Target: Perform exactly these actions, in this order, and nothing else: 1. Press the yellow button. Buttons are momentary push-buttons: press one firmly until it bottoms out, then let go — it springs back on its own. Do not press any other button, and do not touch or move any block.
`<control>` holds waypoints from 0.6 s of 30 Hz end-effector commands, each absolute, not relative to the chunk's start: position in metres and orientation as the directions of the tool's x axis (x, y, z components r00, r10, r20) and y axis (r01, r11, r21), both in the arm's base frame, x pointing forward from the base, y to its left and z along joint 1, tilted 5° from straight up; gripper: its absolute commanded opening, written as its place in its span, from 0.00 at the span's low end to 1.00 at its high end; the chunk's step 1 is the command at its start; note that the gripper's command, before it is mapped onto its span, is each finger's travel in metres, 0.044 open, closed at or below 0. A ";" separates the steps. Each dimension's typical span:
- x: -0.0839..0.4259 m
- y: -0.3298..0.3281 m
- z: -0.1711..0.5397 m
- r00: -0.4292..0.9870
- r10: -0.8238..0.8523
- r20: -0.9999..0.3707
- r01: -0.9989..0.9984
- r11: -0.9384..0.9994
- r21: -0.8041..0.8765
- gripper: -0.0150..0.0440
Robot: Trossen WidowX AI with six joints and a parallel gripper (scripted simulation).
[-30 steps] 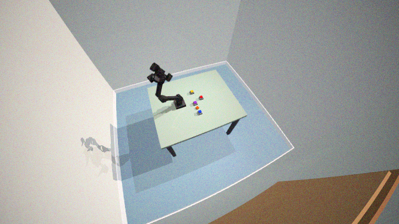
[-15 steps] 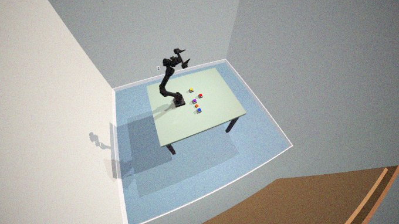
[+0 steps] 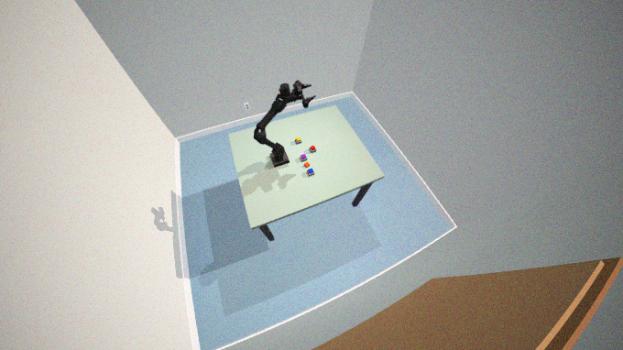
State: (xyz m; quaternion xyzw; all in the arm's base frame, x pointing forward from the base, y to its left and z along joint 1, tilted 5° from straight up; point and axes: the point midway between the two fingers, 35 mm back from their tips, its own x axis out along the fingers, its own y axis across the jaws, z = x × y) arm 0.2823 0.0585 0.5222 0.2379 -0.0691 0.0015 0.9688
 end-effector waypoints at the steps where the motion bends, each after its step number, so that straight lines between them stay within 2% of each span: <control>1: 0.312 0.087 0.456 0.994 0.060 -0.094 -0.021 0.926 0.376 0.93; 6: 0.325 0.111 0.375 0.918 0.134 -0.373 -0.022 0.957 0.288 0.93; 10: 0.319 0.125 0.307 0.783 0.165 -0.599 -0.031 0.973 0.228 0.93; 14: 0.297 0.132 0.239 0.570 0.167 -0.805 -0.037 0.983 0.177 0.93; 18: 0.257 0.132 0.177 0.269 0.135 -0.954 -0.033 0.991 0.131 0.93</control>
